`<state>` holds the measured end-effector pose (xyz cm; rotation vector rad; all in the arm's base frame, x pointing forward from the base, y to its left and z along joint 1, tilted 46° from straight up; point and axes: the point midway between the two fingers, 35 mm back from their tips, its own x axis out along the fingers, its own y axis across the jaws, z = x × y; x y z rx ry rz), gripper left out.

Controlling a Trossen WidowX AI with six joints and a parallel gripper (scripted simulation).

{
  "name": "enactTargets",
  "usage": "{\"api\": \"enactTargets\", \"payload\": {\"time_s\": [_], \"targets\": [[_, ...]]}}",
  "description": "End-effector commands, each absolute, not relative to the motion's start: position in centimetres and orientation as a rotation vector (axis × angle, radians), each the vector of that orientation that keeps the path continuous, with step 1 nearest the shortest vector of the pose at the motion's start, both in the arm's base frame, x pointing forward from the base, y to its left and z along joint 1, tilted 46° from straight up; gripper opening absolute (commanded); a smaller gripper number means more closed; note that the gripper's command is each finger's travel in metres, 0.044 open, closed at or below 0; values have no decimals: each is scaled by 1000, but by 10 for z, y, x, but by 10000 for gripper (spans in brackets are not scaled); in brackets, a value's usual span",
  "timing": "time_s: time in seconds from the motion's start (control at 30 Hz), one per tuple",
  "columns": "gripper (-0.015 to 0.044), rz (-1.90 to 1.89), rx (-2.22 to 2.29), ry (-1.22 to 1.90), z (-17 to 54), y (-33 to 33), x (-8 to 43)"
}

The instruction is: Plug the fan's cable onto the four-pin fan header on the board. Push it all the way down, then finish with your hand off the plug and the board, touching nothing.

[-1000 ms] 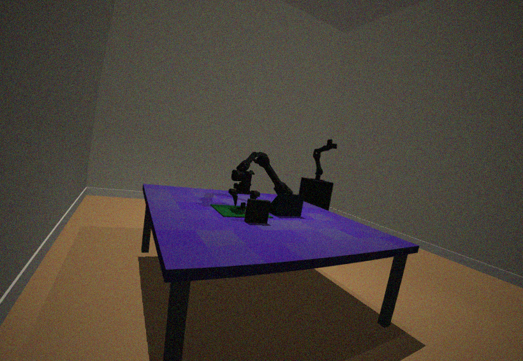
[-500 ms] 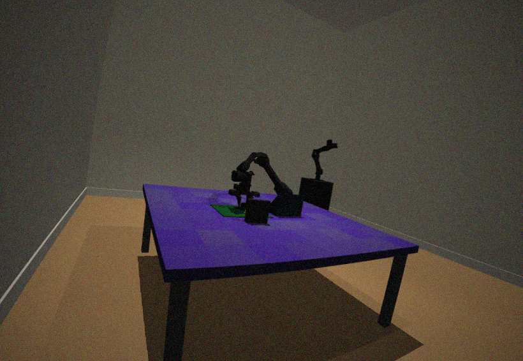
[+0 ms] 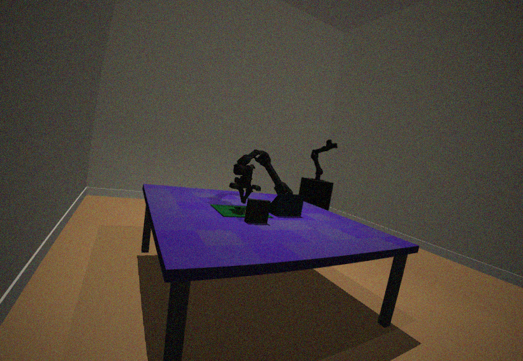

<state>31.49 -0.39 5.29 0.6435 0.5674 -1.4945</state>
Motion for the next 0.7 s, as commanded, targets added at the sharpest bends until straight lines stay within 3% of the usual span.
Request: {"api": "enactTargets", "payload": {"time_s": [0.0, 0.67], "targets": [[0, -1498, 649, 567, 61, 3, 314], [0, -1229, 179, 970, 18, 45, 328]]}}
